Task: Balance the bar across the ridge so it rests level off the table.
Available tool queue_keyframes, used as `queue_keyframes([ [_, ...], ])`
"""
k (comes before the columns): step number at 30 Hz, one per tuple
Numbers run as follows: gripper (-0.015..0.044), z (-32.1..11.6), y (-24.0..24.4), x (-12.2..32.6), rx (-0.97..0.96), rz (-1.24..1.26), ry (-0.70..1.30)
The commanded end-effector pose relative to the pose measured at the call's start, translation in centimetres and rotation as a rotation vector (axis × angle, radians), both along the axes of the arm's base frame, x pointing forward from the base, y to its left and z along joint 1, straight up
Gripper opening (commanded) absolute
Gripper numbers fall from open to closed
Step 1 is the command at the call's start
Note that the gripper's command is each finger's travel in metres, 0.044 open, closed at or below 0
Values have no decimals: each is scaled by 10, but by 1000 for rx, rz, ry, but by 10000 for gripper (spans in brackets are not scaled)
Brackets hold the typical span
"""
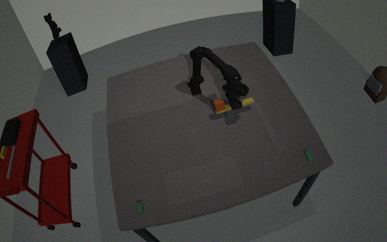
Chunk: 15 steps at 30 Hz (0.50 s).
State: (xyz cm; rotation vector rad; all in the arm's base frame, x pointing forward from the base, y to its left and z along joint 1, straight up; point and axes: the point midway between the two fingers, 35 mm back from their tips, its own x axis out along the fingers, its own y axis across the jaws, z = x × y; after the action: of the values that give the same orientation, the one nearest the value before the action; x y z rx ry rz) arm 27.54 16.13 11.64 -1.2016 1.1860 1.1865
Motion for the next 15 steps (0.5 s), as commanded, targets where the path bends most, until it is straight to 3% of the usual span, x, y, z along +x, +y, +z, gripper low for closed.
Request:
queue_keyframes([
  [1,0,-2,0,0,1,-1,1],
  [15,0,-4,0,0,1,-1,1],
])
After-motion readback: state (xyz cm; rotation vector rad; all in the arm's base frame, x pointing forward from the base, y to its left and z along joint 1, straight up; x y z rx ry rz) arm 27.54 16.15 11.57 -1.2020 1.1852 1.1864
